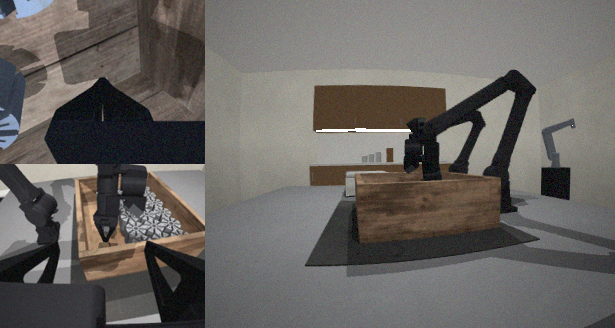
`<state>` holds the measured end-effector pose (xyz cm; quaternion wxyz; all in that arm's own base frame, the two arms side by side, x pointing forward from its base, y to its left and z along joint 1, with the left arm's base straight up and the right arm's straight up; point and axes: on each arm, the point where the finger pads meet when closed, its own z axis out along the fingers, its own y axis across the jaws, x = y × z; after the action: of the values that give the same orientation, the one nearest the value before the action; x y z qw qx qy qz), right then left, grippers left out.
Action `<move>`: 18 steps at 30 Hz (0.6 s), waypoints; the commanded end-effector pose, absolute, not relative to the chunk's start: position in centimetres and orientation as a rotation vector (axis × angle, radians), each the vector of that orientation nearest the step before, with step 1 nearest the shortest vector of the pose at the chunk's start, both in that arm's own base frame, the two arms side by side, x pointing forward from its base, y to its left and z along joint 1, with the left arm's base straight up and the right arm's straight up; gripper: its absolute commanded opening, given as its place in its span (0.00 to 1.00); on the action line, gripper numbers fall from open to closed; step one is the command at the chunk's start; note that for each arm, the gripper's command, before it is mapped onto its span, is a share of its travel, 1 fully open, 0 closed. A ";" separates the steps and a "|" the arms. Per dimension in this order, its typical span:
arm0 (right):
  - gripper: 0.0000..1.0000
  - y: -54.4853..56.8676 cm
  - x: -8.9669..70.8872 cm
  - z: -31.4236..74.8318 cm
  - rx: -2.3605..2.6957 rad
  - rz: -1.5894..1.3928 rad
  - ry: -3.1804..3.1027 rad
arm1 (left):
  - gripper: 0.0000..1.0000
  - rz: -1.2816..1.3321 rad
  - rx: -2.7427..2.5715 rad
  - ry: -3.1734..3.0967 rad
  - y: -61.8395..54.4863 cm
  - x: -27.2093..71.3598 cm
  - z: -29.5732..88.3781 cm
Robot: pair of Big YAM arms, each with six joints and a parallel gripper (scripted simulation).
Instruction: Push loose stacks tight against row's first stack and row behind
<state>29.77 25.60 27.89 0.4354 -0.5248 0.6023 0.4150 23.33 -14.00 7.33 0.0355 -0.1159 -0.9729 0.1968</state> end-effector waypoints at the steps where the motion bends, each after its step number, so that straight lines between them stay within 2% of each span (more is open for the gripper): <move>1: 1.00 25.9 31.3 32.0 -1.317 0.976 1.412 | 0.00 0.614 -0.366 -3.014 -14.5 24.2 8.0; 18: 1.00 27.7 31.3 27.0 -1.317 1.034 1.532 | 0.00 0.610 -0.367 -3.020 -9.7 26.2 8.4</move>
<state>30.22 26.53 25.39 0.4095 -0.5258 0.6216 0.4117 23.98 -10.26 6.94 0.0396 -0.0959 -0.9757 0.1932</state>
